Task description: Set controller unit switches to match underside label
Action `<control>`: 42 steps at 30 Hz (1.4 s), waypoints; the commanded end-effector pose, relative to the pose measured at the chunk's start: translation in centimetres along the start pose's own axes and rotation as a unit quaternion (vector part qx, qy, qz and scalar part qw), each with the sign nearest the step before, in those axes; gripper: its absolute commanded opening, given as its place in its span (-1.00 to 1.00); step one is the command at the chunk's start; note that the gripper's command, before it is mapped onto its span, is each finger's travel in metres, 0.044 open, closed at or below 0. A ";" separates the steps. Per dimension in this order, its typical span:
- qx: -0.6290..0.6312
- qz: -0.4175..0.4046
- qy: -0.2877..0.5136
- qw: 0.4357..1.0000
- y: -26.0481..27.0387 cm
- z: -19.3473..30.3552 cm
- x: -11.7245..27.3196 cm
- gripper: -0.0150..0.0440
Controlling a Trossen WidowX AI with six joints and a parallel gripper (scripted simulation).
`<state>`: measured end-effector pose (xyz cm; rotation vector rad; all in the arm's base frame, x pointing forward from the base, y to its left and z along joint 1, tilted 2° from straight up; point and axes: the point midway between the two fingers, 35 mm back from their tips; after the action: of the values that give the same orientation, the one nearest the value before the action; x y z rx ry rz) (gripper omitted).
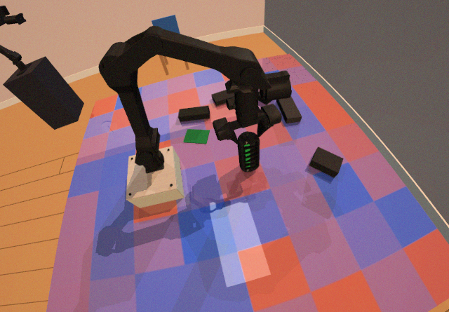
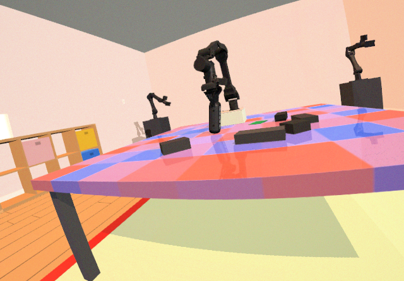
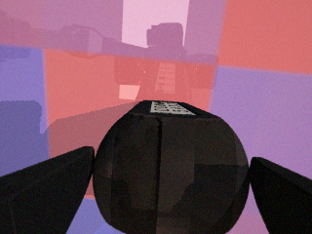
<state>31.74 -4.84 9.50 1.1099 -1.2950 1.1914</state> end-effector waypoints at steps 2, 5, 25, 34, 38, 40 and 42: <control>-0.002 -0.004 -0.001 1.000 0.3 -0.4 -0.4 0.65; -0.002 -0.004 -0.001 1.000 0.3 -0.7 -0.4 0.65; -0.002 -0.004 -0.002 1.000 0.4 -2.2 -0.8 0.65; -0.002 -0.004 -0.002 1.000 0.5 -2.9 -1.0 0.65; -0.002 -0.004 -0.002 1.000 0.5 -3.2 -1.1 0.65; -0.002 -0.004 -0.002 1.000 0.5 -3.4 -1.2 0.65; -0.002 -0.004 -0.003 1.000 0.6 -3.5 -1.2 0.65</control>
<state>31.83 -1.40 8.63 1.1160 -1.3001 1.1916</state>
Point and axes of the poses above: the point midway between the two fingers, 35 mm back from their tips, its own x axis back along the fingers, its own y axis across the jaws, z = x × y, and after that the axes turned 5 degrees about -x, right-handed
